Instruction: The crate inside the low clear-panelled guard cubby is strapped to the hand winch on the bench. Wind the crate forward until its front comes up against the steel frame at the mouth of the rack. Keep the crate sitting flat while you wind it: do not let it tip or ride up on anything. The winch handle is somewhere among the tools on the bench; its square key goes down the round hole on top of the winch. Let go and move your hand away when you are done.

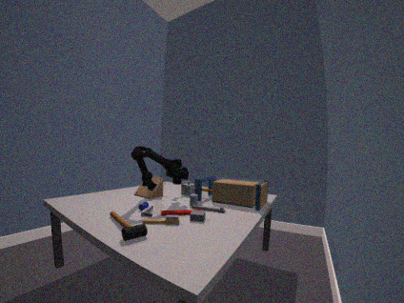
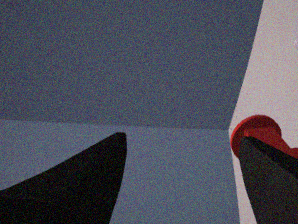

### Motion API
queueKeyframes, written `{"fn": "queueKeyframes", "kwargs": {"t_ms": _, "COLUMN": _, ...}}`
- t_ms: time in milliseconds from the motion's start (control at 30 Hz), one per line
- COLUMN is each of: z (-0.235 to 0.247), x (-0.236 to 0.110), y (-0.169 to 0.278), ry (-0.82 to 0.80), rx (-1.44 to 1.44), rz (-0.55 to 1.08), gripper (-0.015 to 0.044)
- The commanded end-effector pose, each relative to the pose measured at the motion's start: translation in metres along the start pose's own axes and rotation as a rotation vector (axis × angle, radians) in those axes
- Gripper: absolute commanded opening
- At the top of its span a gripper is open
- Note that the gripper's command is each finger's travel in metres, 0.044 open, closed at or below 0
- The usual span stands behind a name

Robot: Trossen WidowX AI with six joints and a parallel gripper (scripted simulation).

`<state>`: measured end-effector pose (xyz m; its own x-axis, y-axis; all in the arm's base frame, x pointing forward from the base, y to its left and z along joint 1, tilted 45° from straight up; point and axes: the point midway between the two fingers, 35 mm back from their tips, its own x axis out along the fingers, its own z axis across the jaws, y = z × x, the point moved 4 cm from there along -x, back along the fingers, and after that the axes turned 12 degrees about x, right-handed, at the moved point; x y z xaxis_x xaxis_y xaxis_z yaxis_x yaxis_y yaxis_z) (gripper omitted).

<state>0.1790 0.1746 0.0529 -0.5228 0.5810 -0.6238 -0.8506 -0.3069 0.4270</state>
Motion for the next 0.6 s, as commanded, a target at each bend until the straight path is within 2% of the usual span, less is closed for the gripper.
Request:
{"fn": "queueKeyframes", "kwargs": {"t_ms": 0, "z": 0.0127, "x": 0.0003, "y": 0.0051, "ry": -0.006, "rx": 0.011, "rz": 0.002, "gripper": 0.0240}}
{"fn": "queueKeyframes", "kwargs": {"t_ms": 567, "z": 0.0093, "x": 0.0009, "y": 0.0041, "ry": -0.002, "rx": 0.013, "rz": 0.004, "gripper": 0.0240}}
